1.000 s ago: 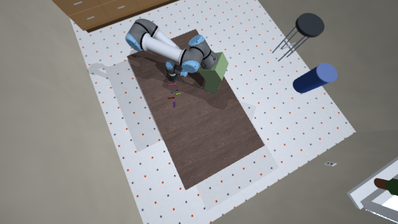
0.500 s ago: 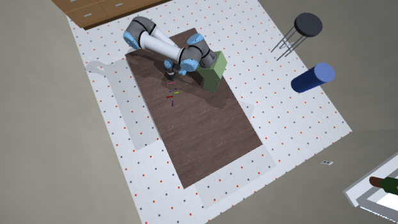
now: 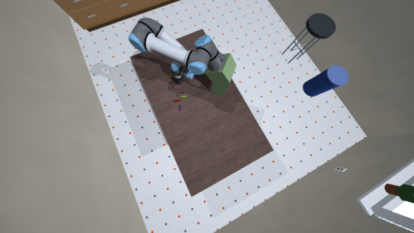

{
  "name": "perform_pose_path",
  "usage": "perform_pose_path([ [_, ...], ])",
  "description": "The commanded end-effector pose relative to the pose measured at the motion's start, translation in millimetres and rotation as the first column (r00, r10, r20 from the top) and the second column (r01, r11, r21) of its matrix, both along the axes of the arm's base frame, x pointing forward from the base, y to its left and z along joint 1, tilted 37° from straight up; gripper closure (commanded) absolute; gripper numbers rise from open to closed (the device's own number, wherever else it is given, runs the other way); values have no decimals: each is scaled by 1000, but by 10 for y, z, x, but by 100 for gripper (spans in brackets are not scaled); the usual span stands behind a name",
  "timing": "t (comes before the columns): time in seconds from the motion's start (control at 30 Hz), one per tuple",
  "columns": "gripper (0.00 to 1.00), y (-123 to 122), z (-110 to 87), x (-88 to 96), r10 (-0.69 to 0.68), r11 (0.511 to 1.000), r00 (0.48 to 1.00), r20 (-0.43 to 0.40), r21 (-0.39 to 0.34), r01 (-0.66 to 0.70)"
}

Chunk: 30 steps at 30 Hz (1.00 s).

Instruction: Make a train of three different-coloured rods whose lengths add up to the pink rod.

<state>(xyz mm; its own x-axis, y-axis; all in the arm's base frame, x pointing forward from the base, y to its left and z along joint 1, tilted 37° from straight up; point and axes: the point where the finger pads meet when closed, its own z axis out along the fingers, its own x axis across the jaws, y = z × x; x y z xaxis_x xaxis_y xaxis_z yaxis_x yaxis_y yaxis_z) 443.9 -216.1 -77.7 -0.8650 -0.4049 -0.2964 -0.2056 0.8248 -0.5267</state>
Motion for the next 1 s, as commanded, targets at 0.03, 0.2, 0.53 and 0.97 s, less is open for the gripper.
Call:
perform_pose_path([
  [0.03,46,-14,-25,18,0,1000,1000,1,0,0],
  [0.2,46,-30,-59,37,0,1000,1000,1,0,0],
  [0.53,46,-56,-109,66,0,1000,1000,1,0,0],
  [0.97,46,-56,-110,67,0,1000,1000,1,0,0],
])
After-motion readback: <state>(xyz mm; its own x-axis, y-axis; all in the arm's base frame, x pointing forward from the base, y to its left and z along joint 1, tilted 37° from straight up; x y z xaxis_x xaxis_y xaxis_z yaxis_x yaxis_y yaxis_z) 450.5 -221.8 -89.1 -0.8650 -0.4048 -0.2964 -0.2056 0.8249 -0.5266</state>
